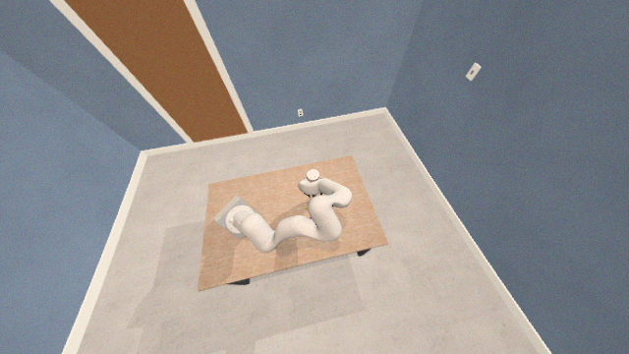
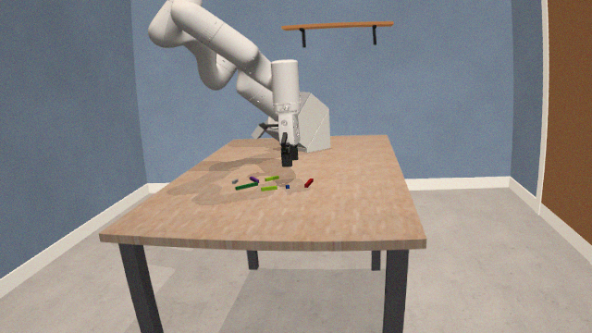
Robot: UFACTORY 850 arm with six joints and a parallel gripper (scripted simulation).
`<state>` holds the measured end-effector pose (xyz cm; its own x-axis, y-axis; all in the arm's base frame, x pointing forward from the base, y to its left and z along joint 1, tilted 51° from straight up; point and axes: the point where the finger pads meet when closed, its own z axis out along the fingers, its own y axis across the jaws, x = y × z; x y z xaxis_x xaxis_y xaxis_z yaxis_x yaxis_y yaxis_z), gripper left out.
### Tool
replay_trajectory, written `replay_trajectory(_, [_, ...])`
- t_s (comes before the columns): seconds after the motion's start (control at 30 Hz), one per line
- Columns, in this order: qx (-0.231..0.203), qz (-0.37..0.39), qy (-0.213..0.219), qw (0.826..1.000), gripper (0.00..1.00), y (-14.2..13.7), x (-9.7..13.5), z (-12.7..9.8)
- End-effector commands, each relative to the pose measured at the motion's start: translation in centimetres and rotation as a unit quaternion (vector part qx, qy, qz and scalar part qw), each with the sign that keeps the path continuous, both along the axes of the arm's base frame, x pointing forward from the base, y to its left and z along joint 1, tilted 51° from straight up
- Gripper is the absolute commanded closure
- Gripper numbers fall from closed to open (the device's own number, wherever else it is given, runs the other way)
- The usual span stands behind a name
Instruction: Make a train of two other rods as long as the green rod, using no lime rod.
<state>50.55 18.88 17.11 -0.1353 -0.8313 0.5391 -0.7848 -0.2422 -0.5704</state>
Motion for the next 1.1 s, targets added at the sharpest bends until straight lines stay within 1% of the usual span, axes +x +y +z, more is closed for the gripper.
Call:
replay_trajectory(0.0, [-0.05, 0.046, 0.048, 0.997, 0.0, 0.1, 0.5, 0.6])
replay_trajectory(0.2, [-0.104, 0.102, 0.093, 0.985, 0.0, 0.2, 1.1, 1.4])
replay_trajectory(0.27, [-0.104, 0.102, 0.093, 0.985, 0.0, 0.2, 1.1, 1.4])
replay_trajectory(0.37, [-0.141, 0.141, 0.125, 0.972, 0.0, 0.2, 1.5, 1.9])
replay_trajectory(0.43, [-0.156, 0.157, 0.137, 0.965, 0.0, 0.2, 1.7, 2.1])
replay_trajectory(0.6, [-0.166, 0.167, 0.145, 0.961, 0.0, 0.2, 1.8, 2.2])
replay_trajectory(0.63, [-0.166, 0.167, 0.145, 0.961, 0.76, 0.2, 1.8, 2.2])
replay_trajectory(1.07, [-0.166, 0.167, 0.145, 0.961, 0.76, 0.2, 1.8, 2.2])
